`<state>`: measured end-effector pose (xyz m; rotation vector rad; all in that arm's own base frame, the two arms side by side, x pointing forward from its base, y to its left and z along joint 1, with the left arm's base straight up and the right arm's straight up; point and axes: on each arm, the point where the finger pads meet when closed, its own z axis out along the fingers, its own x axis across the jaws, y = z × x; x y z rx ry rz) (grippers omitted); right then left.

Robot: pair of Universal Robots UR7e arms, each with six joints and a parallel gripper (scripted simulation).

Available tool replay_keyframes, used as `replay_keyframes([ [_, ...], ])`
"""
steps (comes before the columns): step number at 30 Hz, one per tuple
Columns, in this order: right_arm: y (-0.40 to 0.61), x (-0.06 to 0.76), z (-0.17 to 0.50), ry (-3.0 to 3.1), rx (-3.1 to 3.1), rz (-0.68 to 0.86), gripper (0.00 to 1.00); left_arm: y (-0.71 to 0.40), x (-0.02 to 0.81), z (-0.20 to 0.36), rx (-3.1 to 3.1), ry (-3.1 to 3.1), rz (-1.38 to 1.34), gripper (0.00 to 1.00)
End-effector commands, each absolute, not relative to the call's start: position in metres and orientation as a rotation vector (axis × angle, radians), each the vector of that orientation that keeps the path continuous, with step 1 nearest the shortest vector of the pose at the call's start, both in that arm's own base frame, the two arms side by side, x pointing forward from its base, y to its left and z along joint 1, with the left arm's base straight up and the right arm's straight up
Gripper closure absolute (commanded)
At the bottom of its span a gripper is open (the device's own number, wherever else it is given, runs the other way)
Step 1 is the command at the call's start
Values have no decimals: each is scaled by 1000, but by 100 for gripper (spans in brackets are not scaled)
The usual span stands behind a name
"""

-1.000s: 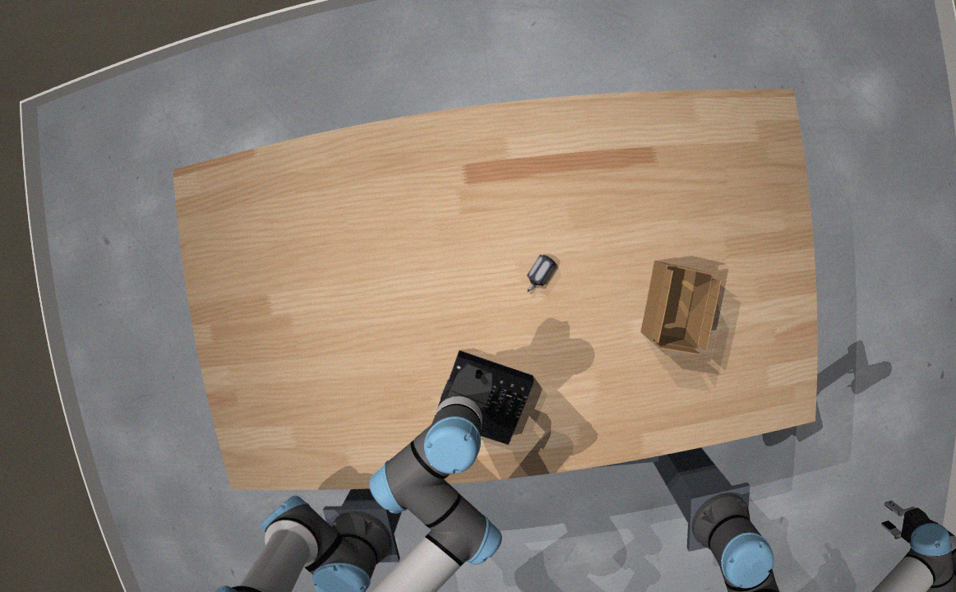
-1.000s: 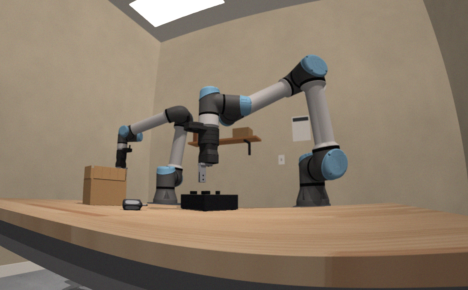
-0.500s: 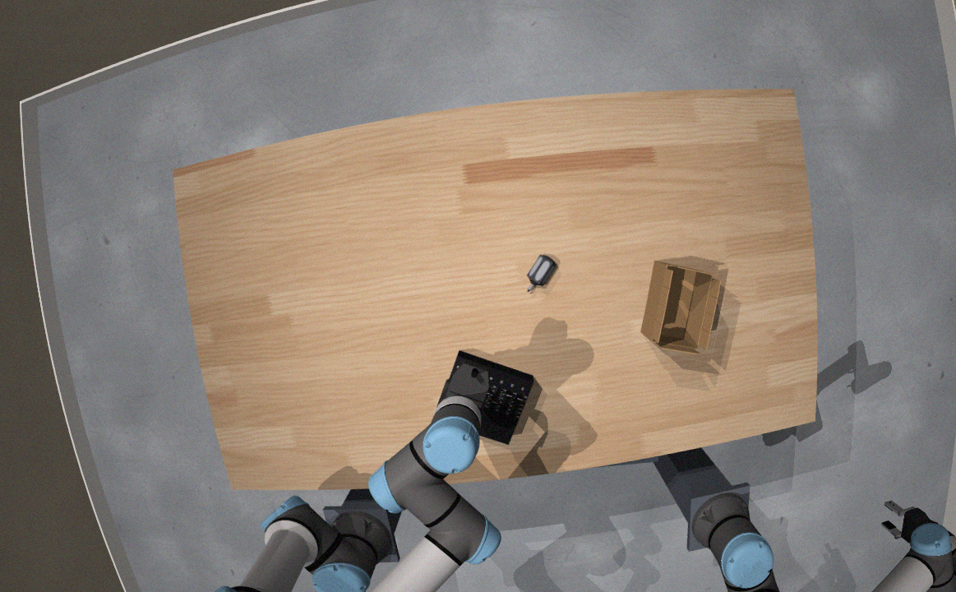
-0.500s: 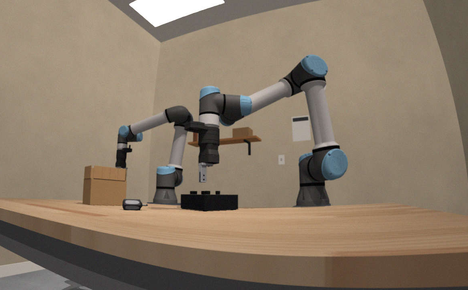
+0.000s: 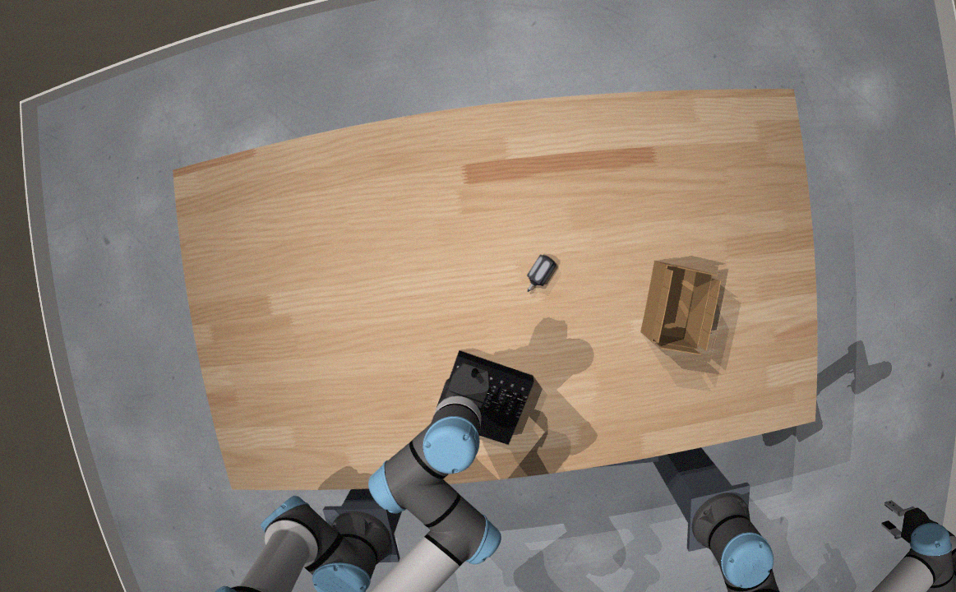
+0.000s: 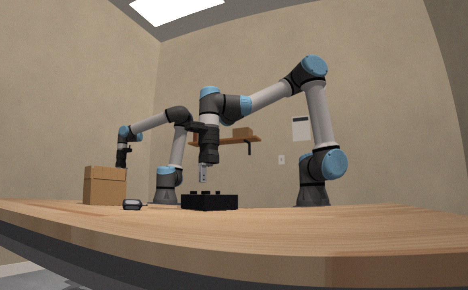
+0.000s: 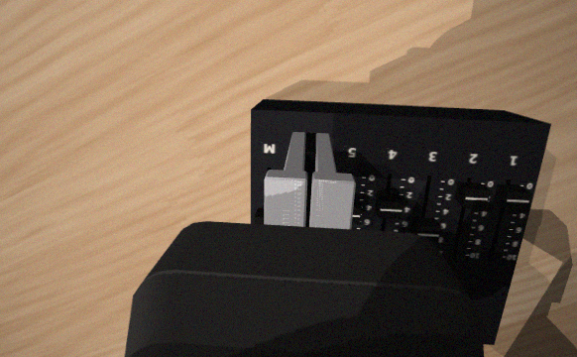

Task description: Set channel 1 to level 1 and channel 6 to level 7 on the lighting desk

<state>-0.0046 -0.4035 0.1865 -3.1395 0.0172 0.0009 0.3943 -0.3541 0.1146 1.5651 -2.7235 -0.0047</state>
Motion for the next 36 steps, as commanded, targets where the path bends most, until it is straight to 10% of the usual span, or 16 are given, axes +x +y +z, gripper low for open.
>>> replay_keyframes([
  [1,-404,-4,187,17,-3142,0,0,-355,395,115,1565,-2724,0,100],
  [36,-404,-4,187,17,-3142,0,0,-355,394,100,1566,-2724,0,100],
])
